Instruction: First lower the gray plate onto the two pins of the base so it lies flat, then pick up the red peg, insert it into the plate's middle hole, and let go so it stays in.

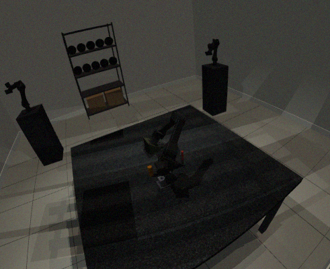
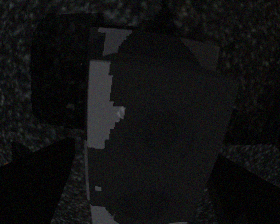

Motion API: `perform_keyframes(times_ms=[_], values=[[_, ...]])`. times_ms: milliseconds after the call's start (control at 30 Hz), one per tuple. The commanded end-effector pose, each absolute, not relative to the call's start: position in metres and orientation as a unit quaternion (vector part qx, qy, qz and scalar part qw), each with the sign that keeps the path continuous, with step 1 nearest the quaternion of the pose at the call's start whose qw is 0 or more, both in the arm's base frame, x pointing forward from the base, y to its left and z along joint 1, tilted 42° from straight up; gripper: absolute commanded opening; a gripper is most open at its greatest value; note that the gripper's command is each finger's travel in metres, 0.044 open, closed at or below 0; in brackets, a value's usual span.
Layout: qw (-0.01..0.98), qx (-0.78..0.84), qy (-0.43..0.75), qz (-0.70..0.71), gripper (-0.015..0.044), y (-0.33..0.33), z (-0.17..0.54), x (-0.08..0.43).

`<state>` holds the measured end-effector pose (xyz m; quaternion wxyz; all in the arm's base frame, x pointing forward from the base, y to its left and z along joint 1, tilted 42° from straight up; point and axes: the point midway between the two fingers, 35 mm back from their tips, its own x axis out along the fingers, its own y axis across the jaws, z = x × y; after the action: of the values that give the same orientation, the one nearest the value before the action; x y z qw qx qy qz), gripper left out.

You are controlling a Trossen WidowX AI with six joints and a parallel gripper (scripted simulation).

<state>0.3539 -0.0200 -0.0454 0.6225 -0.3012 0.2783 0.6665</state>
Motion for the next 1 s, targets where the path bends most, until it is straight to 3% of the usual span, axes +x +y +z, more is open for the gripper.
perform_keyframes(times_ms=[0, 167, 433, 667, 967], values=[[0.623, -0.302, 0.278, 0.666, 0.044, -0.02, -0.045, 0.354], [0.625, -0.302, 0.279, 0.664, 0.044, -0.028, -0.038, 0.357], [0.625, -0.301, 0.282, 0.663, 0.044, -0.1, 0.043, 0.359], [0.627, -0.296, 0.286, 0.661, 0.044, -0.101, 0.046, 0.363], [0.691, -0.043, 0.511, 0.508, 0.044, -0.06, 0.096, 0.338]])
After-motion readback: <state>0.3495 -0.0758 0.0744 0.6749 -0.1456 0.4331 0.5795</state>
